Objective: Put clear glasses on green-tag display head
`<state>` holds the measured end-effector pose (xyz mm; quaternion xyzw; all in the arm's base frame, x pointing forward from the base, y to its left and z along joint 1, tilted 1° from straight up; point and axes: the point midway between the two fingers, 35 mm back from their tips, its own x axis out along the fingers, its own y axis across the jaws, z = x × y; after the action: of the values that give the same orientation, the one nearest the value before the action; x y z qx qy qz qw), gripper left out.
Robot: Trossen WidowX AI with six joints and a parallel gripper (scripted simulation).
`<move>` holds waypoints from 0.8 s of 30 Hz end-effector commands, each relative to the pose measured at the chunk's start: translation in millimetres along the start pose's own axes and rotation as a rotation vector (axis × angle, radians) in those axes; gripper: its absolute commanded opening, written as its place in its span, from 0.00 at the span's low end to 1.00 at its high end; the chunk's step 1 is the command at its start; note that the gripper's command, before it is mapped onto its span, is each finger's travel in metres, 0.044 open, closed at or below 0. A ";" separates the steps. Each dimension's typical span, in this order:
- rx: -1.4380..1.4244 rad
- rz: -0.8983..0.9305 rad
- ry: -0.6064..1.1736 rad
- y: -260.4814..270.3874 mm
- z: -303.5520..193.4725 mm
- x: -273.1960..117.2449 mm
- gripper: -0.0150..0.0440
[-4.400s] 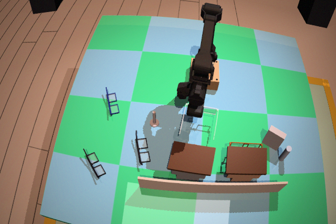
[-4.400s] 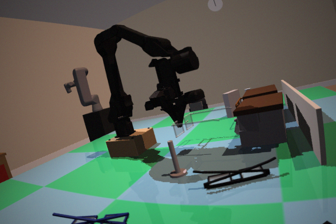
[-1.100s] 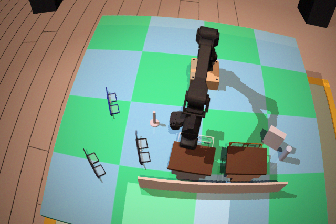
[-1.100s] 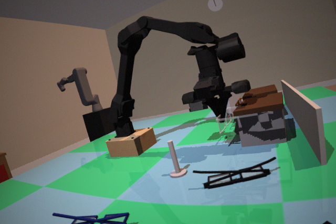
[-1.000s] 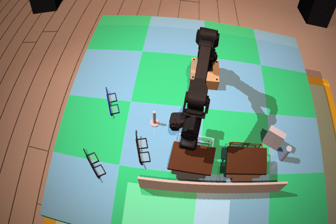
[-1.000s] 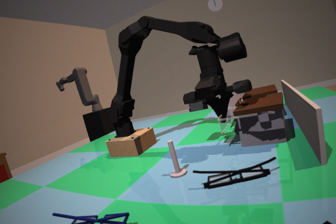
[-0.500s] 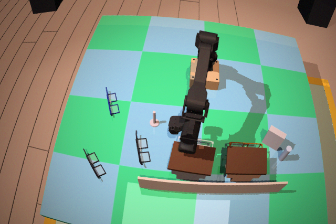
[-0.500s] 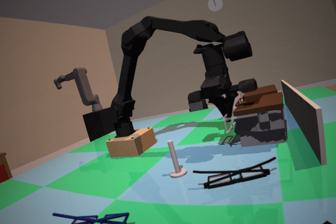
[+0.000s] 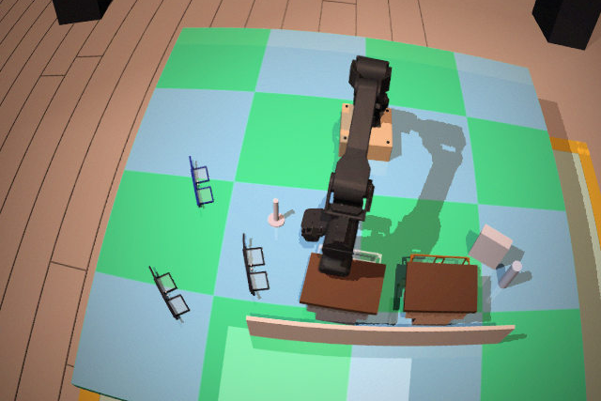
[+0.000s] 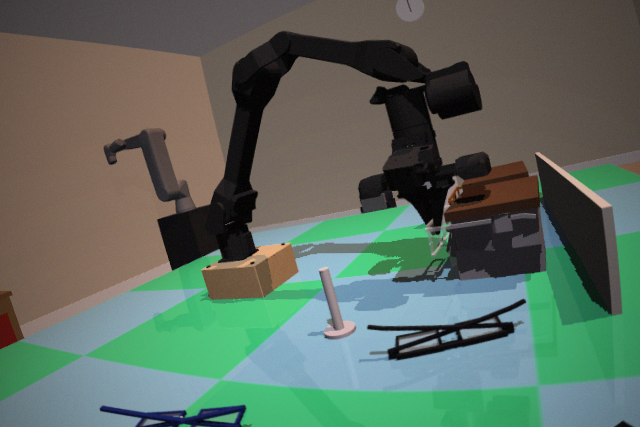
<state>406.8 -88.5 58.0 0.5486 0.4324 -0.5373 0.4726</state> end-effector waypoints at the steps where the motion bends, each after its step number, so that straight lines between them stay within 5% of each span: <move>1: 0.003 0.000 -0.003 0.1 0.5 0.8 0.25; 14: 0.003 0.000 -0.003 0.1 0.4 5.6 0.25; 18: 0.000 0.000 0.000 0.1 -0.1 4.3 0.43; 24: 0.000 0.000 0.000 0.1 -0.1 4.3 0.44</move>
<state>407.1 -88.6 53.6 0.5486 0.4323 -0.5375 0.4725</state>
